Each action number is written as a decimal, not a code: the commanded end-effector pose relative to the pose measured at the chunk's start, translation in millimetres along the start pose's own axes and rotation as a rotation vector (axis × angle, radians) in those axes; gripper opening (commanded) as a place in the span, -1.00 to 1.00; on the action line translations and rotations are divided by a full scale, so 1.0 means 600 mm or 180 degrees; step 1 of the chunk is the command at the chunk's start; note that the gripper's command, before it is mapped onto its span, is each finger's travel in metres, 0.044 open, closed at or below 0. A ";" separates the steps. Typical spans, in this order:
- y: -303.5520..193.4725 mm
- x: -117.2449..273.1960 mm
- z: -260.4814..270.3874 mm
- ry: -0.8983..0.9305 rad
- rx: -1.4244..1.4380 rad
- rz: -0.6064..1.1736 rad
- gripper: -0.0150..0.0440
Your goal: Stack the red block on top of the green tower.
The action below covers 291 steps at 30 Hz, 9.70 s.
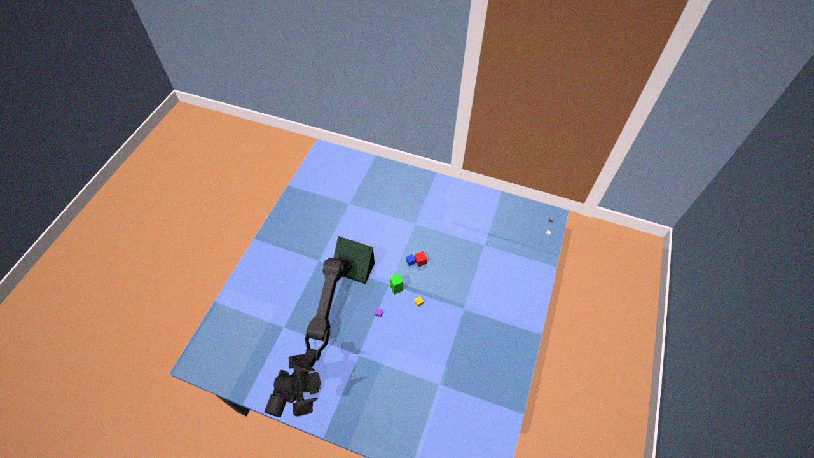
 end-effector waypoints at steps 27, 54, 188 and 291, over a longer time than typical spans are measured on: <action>0.007 -0.230 -0.423 -0.1176 0.3456 -0.0799 1.00; 0.444 -0.424 -0.658 -0.3671 0.6048 -0.2406 1.00; 1.116 -0.097 -0.493 -1.0403 0.4030 -0.1824 -0.49; 0.851 -0.057 -0.395 -1.0442 0.3979 -0.1817 -0.49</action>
Point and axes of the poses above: the point midway between the two fingers, 35 mm back from their tips, its own x axis back along the fingers, its own z axis across the jaws, y = z × x, the point moved 3 cm from there along x, back along the fingers, and after that the axes turned 14 degrees about -x, right-handed, at the moved point
